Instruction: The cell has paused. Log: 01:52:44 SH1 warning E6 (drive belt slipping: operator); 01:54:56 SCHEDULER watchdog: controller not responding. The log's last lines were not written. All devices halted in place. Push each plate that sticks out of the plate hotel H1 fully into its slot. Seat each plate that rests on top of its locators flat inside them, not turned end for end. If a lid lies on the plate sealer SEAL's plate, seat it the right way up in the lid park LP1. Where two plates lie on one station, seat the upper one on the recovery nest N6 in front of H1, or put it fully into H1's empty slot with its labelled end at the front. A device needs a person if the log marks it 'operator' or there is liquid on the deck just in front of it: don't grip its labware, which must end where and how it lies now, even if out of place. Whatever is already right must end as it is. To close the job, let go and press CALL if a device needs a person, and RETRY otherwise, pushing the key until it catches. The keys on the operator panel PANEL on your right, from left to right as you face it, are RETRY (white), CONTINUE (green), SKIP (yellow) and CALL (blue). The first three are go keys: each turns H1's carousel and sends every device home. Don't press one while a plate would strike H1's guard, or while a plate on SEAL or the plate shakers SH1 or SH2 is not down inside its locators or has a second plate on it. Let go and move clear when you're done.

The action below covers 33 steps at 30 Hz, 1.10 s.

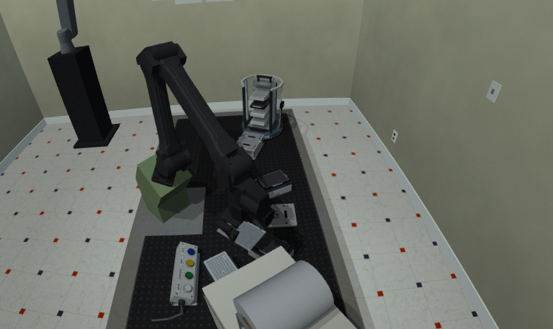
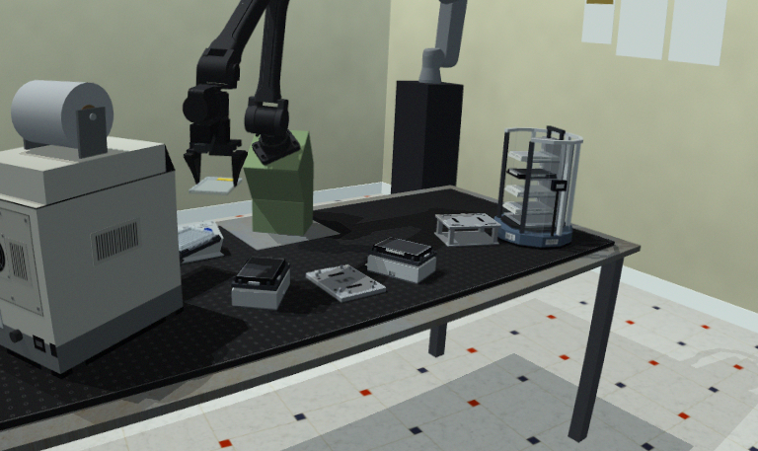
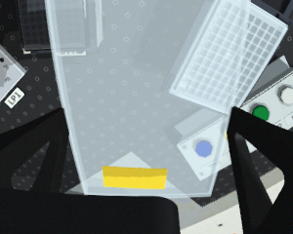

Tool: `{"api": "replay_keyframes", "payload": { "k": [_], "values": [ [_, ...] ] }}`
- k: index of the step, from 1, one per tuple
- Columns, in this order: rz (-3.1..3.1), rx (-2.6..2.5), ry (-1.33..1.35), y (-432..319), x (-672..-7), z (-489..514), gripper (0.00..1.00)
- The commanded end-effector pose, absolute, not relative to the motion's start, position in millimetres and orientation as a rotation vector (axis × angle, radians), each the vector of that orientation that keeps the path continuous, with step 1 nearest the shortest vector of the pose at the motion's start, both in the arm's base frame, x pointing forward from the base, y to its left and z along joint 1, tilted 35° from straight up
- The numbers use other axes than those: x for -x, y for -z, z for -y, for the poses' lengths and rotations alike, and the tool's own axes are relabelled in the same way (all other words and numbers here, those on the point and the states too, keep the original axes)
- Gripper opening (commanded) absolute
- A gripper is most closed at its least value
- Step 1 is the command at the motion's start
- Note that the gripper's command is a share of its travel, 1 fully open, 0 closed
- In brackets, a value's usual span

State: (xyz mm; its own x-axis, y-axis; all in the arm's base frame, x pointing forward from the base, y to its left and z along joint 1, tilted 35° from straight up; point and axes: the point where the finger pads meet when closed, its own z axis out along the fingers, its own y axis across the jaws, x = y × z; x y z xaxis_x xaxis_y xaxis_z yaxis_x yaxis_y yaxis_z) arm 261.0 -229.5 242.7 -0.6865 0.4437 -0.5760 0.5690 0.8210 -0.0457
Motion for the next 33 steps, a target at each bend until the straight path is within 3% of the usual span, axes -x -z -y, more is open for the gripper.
{"api": "replay_keyframes", "payload": {
  "k": [1,11,20,33],
  "values": [
    [-2.426,-0.782,0.275,-246,-269,219,0.84],
    [-2.404,-0.775,0.281,-265,-296,205,0.84],
    [-2.535,-0.385,0.399,-255,-310,177,0.84],
    [-2.516,-0.41,0.391,-259,-331,146,0.84]
  ]
}}
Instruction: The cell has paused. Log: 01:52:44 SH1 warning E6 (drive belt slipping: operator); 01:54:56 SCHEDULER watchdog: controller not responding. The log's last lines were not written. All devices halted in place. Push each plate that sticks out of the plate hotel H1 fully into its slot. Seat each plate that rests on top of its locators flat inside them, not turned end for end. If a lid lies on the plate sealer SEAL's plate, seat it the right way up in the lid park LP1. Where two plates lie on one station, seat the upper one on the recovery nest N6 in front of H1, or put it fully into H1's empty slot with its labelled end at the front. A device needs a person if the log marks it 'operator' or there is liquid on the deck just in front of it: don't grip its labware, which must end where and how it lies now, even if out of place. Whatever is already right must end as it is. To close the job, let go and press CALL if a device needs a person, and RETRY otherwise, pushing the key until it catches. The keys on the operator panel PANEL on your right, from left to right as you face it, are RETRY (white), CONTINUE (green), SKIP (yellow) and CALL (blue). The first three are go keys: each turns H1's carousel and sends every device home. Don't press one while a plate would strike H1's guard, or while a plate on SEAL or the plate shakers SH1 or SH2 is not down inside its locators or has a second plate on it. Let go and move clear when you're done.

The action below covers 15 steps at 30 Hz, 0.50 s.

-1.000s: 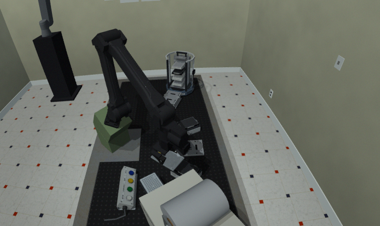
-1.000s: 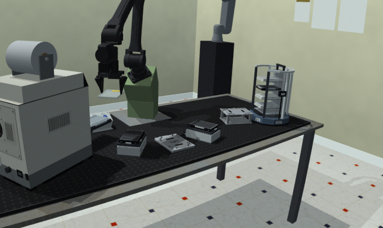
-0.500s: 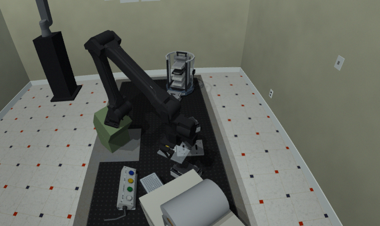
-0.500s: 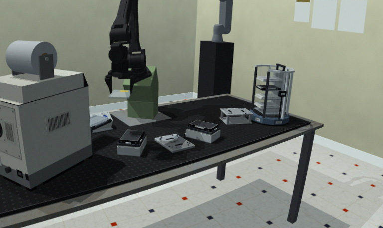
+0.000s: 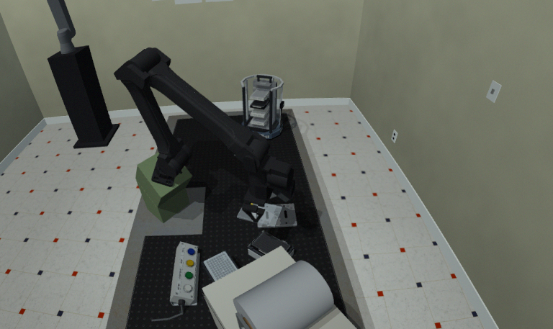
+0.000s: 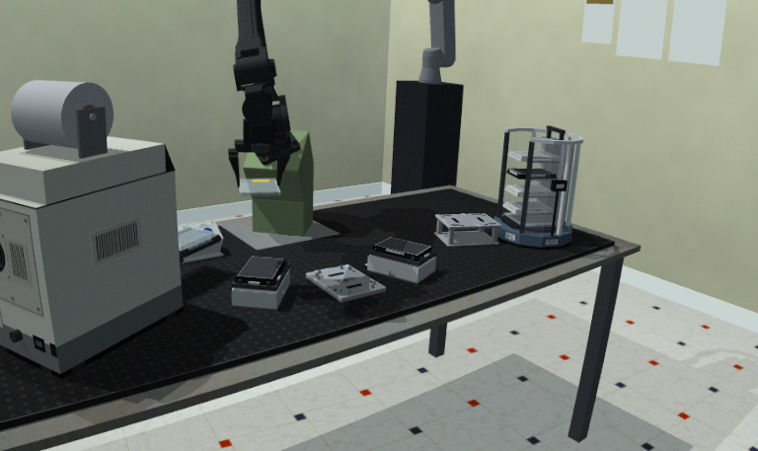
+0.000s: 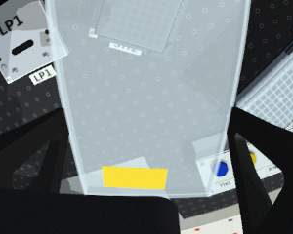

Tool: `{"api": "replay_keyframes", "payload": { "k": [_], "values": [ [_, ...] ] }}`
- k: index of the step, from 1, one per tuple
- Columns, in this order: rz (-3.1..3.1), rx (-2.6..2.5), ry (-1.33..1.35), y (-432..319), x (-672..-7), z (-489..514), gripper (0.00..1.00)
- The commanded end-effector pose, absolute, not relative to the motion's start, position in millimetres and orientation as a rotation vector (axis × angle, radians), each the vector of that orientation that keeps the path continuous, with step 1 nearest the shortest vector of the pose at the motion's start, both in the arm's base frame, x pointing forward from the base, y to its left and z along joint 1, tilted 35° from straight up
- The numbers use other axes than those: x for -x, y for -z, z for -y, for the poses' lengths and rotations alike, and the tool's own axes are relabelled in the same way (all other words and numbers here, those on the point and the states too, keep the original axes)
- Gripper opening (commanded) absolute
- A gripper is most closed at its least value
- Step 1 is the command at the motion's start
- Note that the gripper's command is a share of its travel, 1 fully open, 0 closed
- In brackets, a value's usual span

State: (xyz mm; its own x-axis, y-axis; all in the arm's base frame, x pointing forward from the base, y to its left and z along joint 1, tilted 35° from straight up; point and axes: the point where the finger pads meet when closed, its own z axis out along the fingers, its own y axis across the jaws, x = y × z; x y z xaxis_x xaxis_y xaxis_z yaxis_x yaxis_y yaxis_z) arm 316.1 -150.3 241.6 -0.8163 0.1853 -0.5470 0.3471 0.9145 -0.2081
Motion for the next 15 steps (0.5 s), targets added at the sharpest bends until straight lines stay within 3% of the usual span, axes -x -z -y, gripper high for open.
{"api": "replay_keyframes", "payload": {
  "k": [1,15],
  "values": [
    [-2.516,-0.41,0.39,-258,-333,143,0.84],
    [-2.517,-0.411,0.385,-254,-354,107,0.84]
  ]
}}
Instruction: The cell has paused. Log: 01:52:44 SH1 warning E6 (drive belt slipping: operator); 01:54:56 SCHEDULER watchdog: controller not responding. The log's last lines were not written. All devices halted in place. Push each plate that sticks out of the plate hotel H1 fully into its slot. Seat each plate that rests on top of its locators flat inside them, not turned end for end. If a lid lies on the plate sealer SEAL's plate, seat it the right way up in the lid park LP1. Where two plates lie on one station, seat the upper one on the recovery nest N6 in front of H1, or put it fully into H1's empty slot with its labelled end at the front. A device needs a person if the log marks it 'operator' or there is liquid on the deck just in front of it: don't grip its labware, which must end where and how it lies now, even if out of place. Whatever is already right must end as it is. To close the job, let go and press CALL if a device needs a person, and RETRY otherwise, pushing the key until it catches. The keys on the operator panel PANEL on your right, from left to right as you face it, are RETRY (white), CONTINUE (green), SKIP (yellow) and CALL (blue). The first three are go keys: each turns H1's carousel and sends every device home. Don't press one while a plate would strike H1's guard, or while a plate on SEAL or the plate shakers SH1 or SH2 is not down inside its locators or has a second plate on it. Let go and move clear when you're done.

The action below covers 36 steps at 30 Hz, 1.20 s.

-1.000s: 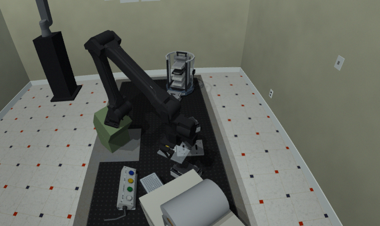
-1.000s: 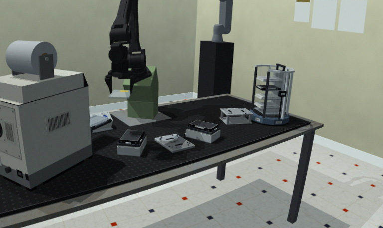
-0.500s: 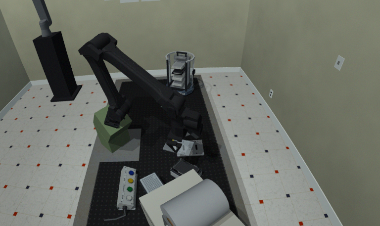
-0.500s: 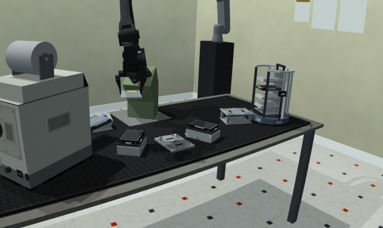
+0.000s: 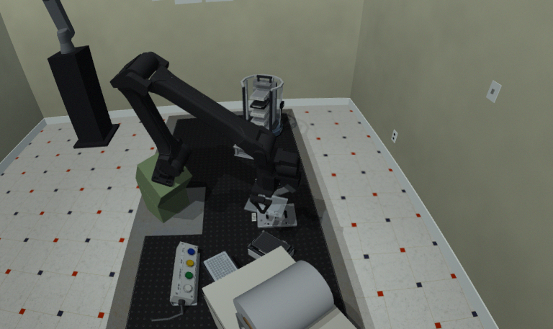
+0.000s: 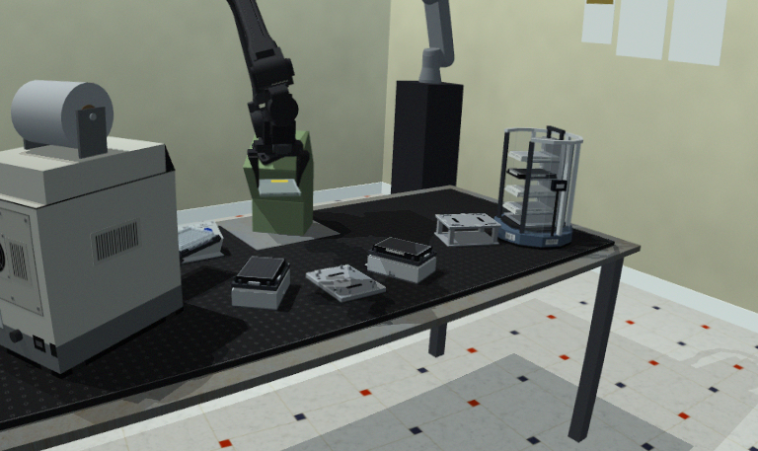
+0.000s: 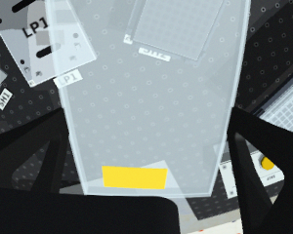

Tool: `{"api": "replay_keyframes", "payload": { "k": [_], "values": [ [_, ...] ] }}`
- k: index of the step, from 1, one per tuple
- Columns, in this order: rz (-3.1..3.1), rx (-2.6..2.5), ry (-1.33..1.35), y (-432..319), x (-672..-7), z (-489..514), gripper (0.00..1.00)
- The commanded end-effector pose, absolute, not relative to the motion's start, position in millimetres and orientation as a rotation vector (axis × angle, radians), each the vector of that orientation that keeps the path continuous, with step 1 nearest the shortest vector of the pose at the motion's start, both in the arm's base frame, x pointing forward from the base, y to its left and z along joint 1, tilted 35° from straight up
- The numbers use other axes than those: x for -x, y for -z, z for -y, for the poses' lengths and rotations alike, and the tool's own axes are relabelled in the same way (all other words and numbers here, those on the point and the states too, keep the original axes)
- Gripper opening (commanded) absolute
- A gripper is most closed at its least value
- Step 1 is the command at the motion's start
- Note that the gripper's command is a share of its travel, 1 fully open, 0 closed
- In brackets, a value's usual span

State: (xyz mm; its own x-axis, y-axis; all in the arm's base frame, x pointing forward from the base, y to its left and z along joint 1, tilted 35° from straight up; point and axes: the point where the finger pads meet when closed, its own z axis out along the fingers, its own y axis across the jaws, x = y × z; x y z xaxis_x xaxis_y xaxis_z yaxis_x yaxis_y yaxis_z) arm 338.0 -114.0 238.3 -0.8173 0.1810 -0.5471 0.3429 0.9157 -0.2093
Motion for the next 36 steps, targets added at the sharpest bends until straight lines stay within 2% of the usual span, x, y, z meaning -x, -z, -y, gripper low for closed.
{"api": "replay_keyframes", "payload": {
  "k": [1,8,17,36],
  "values": [
    [-2.517,-0.411,0.385,-254,-356,104,0.84],
    [-2.518,-0.411,0.383,-252,-365,89,0.84],
    [-2.586,-0.002,0.501,-244,-373,59,0.84],
    [-2.586,-0.027,0.488,-229,-388,4,0.84]
  ]
}}
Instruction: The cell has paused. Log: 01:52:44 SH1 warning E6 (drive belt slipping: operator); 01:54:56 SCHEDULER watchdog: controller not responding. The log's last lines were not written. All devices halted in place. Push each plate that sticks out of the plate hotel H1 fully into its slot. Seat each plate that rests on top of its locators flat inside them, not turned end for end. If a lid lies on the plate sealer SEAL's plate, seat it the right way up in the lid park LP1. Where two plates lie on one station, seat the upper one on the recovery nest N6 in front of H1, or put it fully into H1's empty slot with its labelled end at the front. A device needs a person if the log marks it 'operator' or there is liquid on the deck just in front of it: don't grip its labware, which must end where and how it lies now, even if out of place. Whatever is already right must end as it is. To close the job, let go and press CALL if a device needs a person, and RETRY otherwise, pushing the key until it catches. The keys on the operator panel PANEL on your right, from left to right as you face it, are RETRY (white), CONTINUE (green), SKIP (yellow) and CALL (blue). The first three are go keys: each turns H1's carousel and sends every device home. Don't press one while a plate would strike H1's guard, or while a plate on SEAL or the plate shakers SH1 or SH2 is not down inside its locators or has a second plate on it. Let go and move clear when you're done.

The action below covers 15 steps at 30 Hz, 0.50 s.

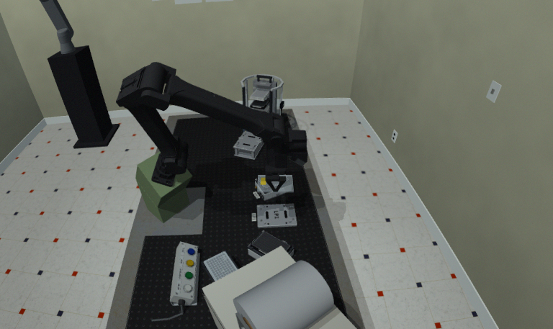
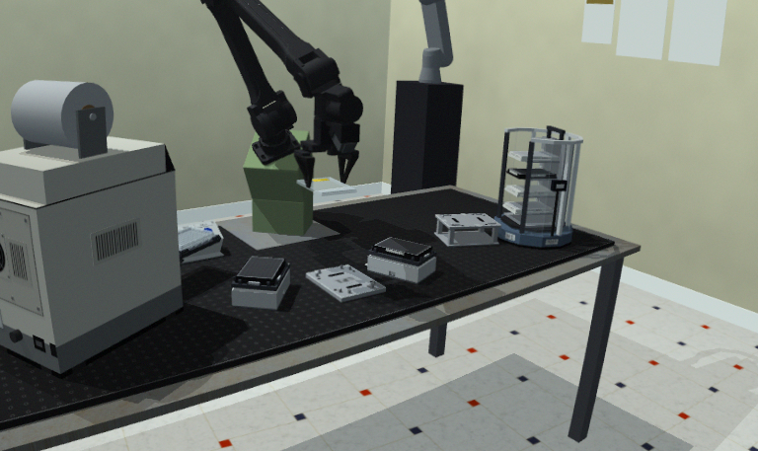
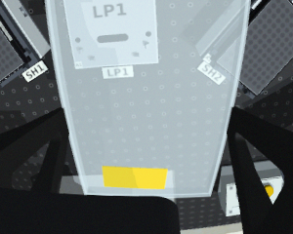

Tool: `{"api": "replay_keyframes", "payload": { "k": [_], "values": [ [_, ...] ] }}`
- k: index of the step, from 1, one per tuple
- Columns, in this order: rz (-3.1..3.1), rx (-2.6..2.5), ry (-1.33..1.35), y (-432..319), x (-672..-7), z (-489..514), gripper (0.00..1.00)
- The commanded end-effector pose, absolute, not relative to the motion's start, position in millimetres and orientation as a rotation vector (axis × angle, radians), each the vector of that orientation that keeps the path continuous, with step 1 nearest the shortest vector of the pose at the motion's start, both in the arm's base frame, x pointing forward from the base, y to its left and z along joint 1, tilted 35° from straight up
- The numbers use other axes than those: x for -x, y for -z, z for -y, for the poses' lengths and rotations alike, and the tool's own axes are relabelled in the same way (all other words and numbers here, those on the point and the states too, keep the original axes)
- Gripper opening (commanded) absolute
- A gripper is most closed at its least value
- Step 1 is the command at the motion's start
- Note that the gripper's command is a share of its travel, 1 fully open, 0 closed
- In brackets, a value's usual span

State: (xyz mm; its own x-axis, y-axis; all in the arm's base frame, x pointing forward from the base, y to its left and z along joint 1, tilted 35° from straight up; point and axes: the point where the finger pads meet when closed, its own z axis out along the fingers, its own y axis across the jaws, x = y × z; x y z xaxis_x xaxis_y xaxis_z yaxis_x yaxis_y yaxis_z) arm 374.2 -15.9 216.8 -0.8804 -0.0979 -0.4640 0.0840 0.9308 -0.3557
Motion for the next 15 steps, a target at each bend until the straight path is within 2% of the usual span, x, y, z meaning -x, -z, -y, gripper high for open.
{"api": "replay_keyframes", "payload": {
  "k": [1,15],
  "values": [
    [-2.586,-0.027,0.488,-228,-389,1,0.84],
    [-2.587,-0.027,0.485,-217,-400,-38,0.84]
  ]
}}
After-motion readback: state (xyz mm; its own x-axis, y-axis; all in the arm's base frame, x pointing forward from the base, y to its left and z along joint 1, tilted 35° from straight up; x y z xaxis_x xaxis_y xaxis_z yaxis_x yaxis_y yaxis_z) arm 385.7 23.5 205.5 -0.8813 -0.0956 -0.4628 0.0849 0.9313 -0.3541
